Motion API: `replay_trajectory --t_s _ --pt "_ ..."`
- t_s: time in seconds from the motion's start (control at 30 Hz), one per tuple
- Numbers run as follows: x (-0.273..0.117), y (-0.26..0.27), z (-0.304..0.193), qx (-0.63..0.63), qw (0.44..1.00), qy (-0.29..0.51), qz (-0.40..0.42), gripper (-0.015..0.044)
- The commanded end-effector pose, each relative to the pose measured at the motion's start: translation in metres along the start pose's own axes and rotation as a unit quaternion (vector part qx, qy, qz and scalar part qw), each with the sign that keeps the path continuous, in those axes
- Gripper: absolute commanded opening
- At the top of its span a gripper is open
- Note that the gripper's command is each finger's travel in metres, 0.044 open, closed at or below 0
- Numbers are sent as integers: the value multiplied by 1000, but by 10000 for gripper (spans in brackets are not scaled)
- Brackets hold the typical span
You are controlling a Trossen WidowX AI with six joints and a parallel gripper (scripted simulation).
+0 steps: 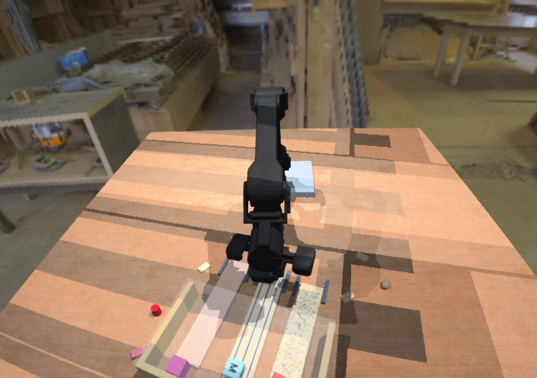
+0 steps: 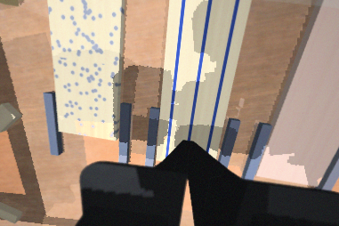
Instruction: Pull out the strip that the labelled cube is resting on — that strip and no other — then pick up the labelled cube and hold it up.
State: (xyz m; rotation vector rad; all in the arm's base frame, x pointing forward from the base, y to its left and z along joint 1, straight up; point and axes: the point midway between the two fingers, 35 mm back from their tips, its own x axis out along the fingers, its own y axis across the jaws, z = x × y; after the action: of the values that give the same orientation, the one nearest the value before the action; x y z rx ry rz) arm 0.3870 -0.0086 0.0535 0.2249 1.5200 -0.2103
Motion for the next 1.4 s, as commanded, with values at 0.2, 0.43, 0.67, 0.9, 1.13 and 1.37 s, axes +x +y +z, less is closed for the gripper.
replay_trajectory --t_s 0.2,0.43,0.67,0.9,1.13,1.37 --pt "17 -2 -1 -1 1000 1 -3 0" --pt "18 -2 -2 -1 1000 1 -3 0" --pt "18 -2 -2 -1 1000 1 -3 0" --pt "19 -2 -2 -1 1000 1 -3 0" --pt "19 -2 -2 -1 1000 1 -3 0" --pt "20 -2 -2 -1 1000 1 -3 0"
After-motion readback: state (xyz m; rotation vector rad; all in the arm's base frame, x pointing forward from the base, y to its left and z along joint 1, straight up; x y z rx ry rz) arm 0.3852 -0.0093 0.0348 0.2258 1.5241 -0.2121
